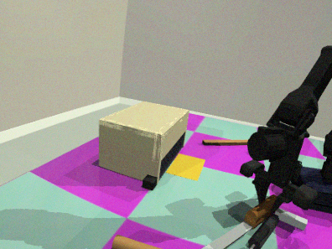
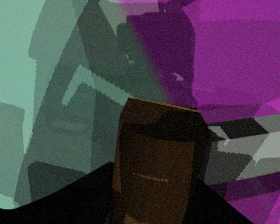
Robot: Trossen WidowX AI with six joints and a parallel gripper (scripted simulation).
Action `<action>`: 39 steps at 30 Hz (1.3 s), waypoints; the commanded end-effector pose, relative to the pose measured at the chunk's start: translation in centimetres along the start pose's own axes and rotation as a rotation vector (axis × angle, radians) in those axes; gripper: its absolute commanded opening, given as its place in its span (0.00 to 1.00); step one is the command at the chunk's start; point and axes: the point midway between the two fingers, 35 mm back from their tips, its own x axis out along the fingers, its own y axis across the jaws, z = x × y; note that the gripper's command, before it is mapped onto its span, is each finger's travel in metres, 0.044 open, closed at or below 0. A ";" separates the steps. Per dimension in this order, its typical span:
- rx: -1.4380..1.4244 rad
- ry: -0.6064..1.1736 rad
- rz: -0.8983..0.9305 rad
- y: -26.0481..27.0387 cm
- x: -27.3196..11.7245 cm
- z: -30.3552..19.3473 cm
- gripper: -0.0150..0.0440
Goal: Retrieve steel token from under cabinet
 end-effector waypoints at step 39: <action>-0.080 0.008 0.003 -0.1 -0.1 -0.5 0.25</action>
